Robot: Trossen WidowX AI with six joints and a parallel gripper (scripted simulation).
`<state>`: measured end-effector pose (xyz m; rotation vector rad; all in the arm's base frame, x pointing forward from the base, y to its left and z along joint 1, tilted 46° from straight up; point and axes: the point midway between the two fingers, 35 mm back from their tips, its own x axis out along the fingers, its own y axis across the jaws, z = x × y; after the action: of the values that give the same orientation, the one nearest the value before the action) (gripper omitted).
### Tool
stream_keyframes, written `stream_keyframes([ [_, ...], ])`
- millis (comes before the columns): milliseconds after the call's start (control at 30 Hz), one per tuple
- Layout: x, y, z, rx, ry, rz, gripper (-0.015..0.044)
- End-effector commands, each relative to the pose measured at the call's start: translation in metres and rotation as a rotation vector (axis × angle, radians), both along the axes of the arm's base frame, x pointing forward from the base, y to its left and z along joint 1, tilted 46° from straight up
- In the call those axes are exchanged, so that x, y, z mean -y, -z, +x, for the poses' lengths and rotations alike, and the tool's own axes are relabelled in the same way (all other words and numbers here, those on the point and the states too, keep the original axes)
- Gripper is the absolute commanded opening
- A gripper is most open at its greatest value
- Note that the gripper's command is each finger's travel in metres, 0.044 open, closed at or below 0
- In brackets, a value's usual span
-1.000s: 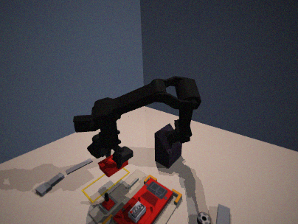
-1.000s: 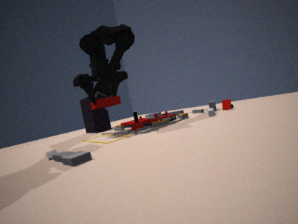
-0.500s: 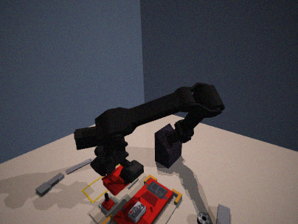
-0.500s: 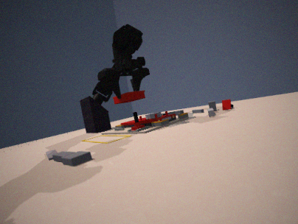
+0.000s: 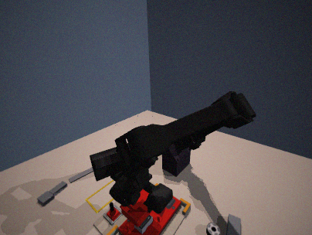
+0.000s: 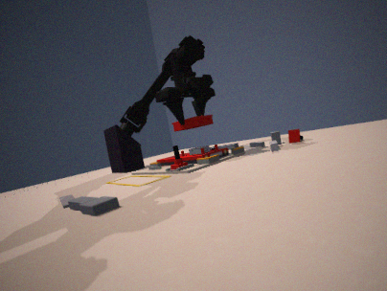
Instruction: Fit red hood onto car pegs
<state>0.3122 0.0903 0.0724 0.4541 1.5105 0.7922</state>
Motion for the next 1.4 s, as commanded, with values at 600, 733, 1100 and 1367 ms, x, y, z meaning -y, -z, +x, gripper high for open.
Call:
stream_keyframes([
  [600, -0.04, 0.03, -0.008, -0.009, 0.005, 0.007, 0.0],
  [733, -0.04, 0.031, -0.008, -0.009, 0.005, 0.007, 0.0],
  [1100, -0.04, 0.031, -0.008, -0.009, 0.005, 0.007, 0.0],
  [1367, -0.04, 0.031, -0.008, -0.009, 0.005, 0.007, 0.0],
])
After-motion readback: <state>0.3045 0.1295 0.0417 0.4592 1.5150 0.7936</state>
